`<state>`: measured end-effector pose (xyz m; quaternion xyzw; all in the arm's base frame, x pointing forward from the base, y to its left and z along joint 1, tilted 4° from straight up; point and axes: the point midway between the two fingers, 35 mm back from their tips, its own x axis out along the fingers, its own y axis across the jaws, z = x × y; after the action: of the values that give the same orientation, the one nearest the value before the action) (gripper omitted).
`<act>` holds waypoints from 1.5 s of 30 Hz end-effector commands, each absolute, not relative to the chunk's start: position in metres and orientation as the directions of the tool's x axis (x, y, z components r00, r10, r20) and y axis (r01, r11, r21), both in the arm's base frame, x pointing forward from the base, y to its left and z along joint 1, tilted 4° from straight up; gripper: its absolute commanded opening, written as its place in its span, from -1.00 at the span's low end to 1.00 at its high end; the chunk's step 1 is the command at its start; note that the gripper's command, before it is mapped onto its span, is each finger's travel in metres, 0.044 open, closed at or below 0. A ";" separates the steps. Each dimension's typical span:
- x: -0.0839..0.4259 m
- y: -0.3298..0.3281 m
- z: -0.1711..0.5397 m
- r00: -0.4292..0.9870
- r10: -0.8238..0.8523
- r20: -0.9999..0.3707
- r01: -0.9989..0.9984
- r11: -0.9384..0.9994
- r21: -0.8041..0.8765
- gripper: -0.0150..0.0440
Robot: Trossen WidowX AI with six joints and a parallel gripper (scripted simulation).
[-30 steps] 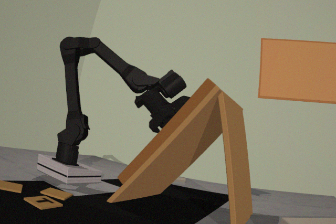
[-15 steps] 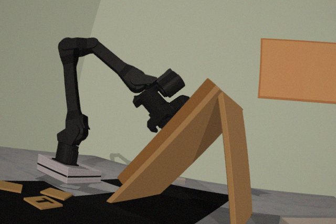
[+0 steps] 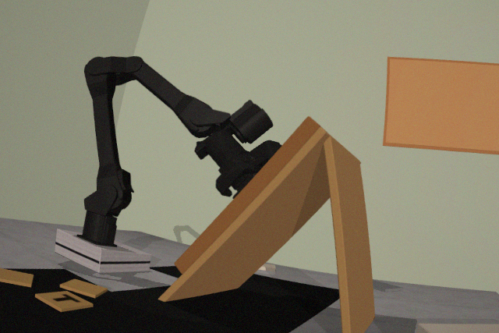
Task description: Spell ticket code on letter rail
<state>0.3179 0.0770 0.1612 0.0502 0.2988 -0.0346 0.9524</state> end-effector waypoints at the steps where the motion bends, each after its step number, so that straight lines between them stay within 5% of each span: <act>1: 0.317 0.075 0.162 0.821 -0.031 -0.570 0.090 0.993 0.076 -0.49; 45: 0.315 0.052 0.160 0.821 -0.032 -0.570 0.090 0.993 0.074 -0.49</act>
<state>0.3157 0.0526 0.1593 0.0494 0.2988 -0.0349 0.9524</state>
